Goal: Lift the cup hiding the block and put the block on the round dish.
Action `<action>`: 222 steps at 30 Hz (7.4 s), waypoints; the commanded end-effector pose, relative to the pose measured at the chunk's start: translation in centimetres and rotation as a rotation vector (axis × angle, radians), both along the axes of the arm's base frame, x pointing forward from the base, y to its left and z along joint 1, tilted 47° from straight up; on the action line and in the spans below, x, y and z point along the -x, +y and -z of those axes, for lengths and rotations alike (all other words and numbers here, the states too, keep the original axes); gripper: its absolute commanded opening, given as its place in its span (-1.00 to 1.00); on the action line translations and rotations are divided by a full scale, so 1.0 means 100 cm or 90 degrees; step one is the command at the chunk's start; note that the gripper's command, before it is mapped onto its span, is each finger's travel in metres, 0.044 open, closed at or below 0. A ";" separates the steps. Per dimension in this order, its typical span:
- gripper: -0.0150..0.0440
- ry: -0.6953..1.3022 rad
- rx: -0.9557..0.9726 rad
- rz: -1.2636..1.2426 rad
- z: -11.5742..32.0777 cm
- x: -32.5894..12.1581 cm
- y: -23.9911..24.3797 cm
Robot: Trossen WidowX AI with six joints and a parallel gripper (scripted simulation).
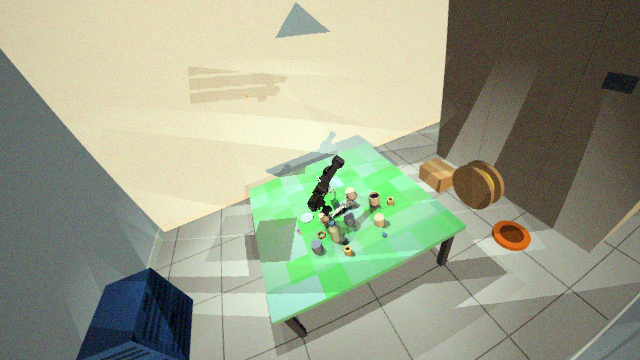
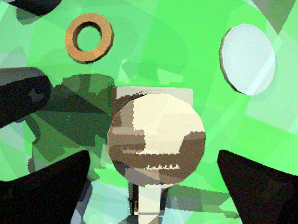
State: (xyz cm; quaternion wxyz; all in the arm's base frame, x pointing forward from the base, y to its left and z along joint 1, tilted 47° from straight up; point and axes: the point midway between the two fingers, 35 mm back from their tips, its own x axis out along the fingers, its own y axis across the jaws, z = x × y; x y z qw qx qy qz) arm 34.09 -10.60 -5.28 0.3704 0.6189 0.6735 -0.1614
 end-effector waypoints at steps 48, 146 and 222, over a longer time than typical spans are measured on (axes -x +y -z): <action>0.02 0.004 -0.007 0.002 0.035 0.000 0.037; -0.49 0.006 -0.003 0.003 -0.050 0.004 -0.054; -0.49 0.010 -0.001 0.007 0.017 0.061 -0.090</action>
